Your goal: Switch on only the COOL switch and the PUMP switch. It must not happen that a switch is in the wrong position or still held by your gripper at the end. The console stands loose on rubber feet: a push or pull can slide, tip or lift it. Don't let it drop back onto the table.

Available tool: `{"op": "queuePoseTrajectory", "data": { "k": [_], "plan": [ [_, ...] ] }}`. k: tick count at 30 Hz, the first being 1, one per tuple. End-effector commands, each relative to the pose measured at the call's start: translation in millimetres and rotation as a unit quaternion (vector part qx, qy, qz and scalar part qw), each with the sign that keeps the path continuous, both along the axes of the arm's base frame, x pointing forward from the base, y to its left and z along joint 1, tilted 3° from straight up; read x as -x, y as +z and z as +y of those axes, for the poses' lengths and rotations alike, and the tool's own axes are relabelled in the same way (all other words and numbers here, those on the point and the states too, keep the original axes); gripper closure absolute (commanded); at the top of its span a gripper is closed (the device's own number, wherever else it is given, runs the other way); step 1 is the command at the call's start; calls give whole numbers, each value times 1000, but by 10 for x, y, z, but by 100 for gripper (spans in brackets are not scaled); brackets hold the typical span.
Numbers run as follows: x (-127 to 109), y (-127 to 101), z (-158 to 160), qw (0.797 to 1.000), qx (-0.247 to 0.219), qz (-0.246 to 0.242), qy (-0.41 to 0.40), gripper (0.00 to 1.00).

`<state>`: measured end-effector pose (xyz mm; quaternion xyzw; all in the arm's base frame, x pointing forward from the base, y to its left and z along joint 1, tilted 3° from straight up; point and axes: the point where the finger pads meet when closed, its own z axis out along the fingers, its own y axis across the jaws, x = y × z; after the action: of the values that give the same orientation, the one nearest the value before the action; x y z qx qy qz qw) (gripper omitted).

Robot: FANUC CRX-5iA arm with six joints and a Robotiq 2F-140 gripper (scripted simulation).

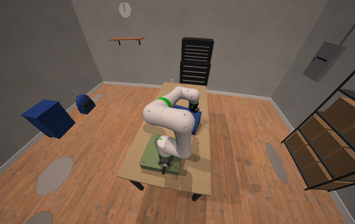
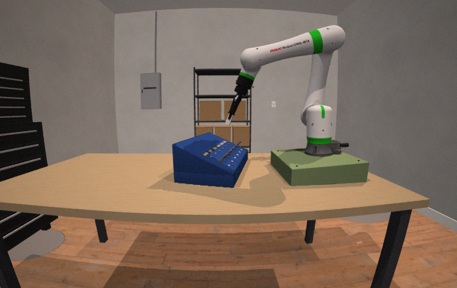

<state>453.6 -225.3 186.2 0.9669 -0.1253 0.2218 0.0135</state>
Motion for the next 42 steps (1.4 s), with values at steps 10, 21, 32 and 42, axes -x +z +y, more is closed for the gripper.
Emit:
{"op": "queuePoseTrajectory", "data": {
  "k": [10,21,32,42],
  "plan": [
    [137,293,27,1000,0,0,0,100],
    [937,-21,253,1000,0,0,0,100],
    [1454,-359,381,1000,0,0,0,100],
    [1454,-359,381,1000,0,0,0,100]
  ]
}}
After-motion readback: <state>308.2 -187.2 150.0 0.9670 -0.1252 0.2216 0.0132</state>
